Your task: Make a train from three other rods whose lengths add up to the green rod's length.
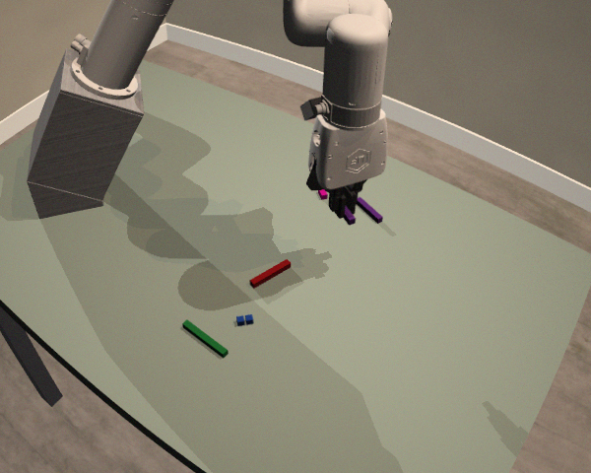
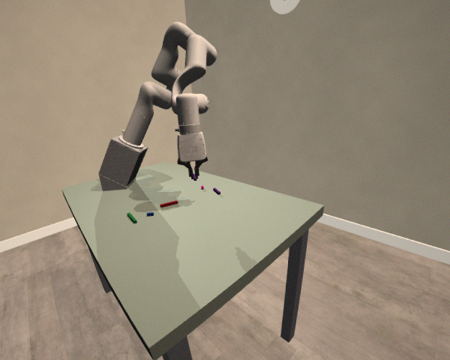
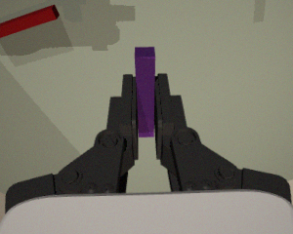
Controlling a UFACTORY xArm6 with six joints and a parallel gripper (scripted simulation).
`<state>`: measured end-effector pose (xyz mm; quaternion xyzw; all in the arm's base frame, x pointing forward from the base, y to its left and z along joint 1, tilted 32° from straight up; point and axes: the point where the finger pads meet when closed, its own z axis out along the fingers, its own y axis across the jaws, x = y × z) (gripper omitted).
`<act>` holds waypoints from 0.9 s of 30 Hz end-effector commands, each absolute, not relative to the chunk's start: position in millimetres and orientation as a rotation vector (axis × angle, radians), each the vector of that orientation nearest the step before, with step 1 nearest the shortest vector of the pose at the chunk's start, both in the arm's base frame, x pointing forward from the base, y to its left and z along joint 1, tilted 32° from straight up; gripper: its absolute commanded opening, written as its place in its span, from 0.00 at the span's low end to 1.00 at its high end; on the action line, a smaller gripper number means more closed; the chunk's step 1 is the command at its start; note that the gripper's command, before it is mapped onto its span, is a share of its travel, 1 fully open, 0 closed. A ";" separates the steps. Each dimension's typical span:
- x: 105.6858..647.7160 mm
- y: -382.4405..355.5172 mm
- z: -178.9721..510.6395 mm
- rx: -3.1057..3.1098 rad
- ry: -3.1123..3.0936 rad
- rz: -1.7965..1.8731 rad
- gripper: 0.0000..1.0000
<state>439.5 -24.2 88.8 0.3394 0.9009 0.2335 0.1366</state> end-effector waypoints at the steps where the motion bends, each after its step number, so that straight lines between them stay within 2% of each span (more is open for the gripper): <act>1: 440.0 -34.2 85.8 0.854 2.634 0.650 0.04; 27: 432.8 -92.4 59.4 0.061 2.689 0.479 0.04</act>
